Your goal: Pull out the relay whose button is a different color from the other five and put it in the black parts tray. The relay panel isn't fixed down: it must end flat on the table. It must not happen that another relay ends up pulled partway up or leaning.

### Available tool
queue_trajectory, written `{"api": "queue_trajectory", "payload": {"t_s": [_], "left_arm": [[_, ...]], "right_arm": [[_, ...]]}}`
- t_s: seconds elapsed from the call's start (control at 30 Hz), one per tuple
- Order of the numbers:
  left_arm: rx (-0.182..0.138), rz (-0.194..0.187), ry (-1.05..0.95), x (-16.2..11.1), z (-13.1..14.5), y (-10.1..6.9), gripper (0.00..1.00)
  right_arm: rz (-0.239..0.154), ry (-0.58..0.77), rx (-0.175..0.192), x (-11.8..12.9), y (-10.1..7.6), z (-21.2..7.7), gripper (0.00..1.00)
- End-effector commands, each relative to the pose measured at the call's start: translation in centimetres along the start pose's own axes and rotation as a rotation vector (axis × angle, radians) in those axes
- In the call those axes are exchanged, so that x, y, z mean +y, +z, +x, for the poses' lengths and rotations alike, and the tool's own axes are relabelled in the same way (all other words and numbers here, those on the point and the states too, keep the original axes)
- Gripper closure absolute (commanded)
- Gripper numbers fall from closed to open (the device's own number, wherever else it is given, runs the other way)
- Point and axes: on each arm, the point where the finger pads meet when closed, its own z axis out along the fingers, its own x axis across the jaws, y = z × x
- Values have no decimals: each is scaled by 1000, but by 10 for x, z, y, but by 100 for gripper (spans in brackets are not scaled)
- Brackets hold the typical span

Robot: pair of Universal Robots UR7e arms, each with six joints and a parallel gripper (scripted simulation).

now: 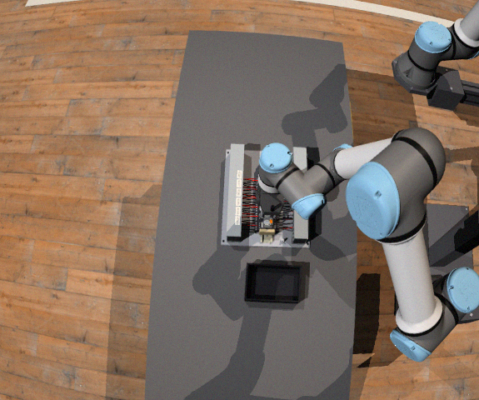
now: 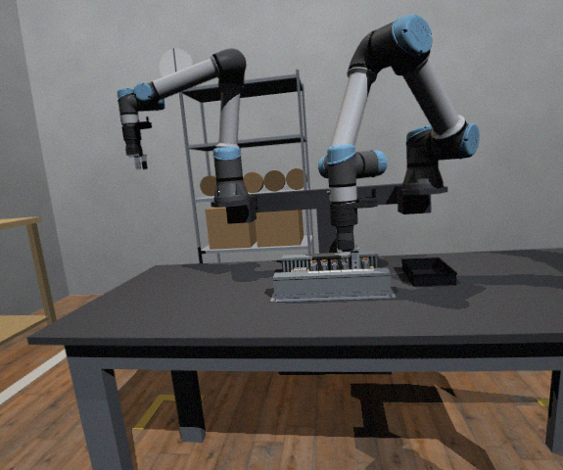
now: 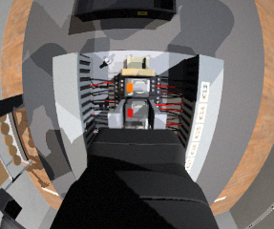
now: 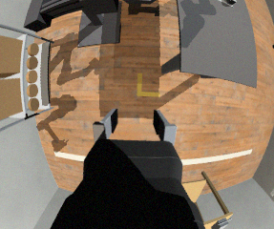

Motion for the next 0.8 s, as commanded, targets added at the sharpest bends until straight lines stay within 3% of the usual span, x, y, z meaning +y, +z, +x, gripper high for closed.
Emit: {"api": "queue_trajectory", "payload": {"t_s": [0.0, 0.77], "left_arm": [[-6, -2, 0, 1, 1, -1, 100], [-36, -2, 0, 1, 2, -1, 100]], "right_arm": [[-1, 0, 0, 0, 0, 0, 0], [-1, 0, 0, 0, 0, 0, 0]]}}
